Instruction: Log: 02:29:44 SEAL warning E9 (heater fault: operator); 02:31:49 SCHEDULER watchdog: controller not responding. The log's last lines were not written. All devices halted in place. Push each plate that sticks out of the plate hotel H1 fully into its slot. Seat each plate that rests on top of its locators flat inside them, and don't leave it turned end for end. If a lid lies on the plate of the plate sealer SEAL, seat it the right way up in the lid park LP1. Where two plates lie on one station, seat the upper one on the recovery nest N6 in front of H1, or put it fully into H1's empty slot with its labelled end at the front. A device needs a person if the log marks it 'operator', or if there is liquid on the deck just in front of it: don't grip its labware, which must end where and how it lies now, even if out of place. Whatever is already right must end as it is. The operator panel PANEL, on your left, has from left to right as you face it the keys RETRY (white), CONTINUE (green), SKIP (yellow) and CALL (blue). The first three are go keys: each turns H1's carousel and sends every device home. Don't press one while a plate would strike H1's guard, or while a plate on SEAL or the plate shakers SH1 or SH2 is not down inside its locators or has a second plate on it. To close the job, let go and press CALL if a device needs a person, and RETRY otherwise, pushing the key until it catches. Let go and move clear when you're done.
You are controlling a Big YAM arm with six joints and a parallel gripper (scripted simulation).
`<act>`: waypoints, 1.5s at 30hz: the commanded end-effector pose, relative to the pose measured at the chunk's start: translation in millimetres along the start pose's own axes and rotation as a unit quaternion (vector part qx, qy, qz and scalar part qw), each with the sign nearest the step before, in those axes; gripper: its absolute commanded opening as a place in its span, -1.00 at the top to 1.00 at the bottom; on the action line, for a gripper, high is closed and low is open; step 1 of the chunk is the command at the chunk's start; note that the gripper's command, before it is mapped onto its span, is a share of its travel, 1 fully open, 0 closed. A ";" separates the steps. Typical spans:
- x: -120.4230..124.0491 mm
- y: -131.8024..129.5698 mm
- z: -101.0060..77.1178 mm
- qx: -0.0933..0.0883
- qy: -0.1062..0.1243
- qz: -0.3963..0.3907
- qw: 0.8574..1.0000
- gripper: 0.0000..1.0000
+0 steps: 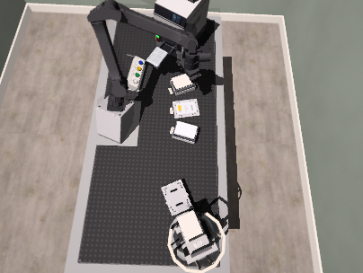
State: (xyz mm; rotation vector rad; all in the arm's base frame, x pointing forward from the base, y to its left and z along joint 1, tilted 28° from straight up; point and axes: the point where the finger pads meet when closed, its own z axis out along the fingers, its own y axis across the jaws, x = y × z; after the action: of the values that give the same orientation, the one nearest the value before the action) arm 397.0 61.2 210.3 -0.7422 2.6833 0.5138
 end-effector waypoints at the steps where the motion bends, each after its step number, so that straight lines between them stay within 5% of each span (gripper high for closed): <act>1: -6.0 13.5 -8.8 0.007 -0.013 -0.036 0.999 -1.00; 3: -21.7 15.4 -21.4 0.015 -0.028 -0.043 0.999 -1.00; 13: -20.8 48.6 -13.4 0.009 -0.021 -0.028 0.999 -1.00; 45: -58.1 140.1 -29.5 0.008 -0.043 -0.033 0.998 -1.00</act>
State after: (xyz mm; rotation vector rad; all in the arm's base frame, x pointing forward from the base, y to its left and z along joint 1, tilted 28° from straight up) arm 355.7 174.4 253.9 -0.8128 2.6568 0.5001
